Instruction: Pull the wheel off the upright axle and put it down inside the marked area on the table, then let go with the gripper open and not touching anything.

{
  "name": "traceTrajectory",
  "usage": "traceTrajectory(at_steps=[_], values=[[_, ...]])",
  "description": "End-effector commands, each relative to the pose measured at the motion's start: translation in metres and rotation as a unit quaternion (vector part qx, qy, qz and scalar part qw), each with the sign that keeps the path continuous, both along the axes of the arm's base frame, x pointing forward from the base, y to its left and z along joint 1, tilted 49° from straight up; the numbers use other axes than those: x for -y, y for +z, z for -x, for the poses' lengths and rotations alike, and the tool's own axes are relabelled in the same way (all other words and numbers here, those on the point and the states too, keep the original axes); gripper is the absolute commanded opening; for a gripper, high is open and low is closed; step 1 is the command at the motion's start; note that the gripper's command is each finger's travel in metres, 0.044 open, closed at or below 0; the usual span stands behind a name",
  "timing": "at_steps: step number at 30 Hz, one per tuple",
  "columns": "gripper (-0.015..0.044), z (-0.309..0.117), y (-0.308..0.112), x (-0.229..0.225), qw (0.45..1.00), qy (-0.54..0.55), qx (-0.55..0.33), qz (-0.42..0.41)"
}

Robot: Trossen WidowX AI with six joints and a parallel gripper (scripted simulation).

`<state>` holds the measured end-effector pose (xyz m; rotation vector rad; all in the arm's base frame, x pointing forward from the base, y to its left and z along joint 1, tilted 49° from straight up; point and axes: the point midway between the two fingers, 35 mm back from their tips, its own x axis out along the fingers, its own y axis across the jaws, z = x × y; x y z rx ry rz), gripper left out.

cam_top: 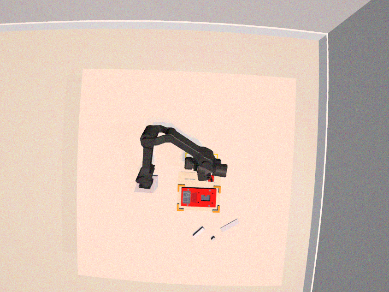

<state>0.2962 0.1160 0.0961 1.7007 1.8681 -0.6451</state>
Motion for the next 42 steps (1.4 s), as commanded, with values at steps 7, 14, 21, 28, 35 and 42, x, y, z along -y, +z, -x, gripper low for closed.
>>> traceTrajectory(at_steps=[7,14,21,28,35,42], values=[[0.0026,0.004,-0.010,-0.013,1.000,0.002,-0.001,-0.002],[0.0210,0.004,-0.010,-0.013,1.000,0.002,-0.001,-0.002],[0.0300,0.000,0.012,0.013,1.000,0.000,-0.001,-0.001],[0.0300,0.000,0.029,0.032,1.000,-0.001,-0.001,-0.003],[0.0440,0.057,0.029,0.088,1.000,-0.003,-0.003,0.003],[0.0440,0.074,0.032,0.099,1.000,-0.001,-0.004,-0.002]])
